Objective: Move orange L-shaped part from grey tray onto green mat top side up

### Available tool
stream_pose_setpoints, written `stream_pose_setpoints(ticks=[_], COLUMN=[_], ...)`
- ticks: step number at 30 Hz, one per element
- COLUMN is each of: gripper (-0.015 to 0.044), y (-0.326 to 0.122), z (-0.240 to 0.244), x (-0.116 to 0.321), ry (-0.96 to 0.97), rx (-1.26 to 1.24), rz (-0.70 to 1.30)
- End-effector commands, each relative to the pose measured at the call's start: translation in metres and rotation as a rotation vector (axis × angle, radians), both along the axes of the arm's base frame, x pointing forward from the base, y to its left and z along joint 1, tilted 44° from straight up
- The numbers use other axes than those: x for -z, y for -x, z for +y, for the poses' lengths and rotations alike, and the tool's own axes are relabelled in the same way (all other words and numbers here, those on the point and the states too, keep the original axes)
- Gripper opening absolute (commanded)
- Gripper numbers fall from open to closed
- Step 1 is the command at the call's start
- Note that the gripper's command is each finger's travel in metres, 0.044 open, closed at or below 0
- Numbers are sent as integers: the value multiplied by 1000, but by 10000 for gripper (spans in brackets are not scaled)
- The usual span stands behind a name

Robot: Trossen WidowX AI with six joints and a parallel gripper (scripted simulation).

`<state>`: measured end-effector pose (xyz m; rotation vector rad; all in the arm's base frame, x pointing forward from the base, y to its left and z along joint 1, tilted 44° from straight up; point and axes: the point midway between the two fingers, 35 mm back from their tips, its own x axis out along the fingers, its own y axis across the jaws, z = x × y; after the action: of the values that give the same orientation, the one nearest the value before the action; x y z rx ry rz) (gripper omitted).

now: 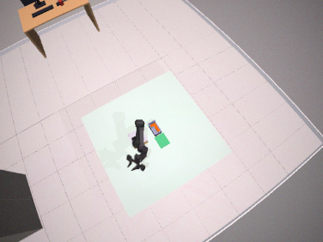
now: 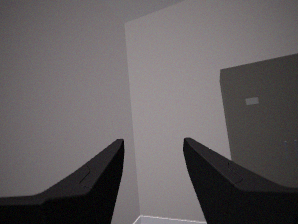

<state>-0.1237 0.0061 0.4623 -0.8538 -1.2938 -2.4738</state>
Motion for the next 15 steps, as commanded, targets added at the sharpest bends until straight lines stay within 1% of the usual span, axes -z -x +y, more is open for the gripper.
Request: stream_pose_setpoints(ticks=[1, 2, 5, 8, 11, 13, 15], gripper=[180, 180, 180, 180, 180, 180, 180], y=[11, 10, 8, 0, -23, -43, -67], z=[-77, -84, -100, -143, -197, -220, -248], x=[5, 6, 8, 15, 30, 36, 50], ry=[-191, -233, -257, -351, -488, -530, -617], rx=[-222, -228, -285, -417, -588, -711, -809], rz=[-42, -37, -43, -60, -76, -71, -78])
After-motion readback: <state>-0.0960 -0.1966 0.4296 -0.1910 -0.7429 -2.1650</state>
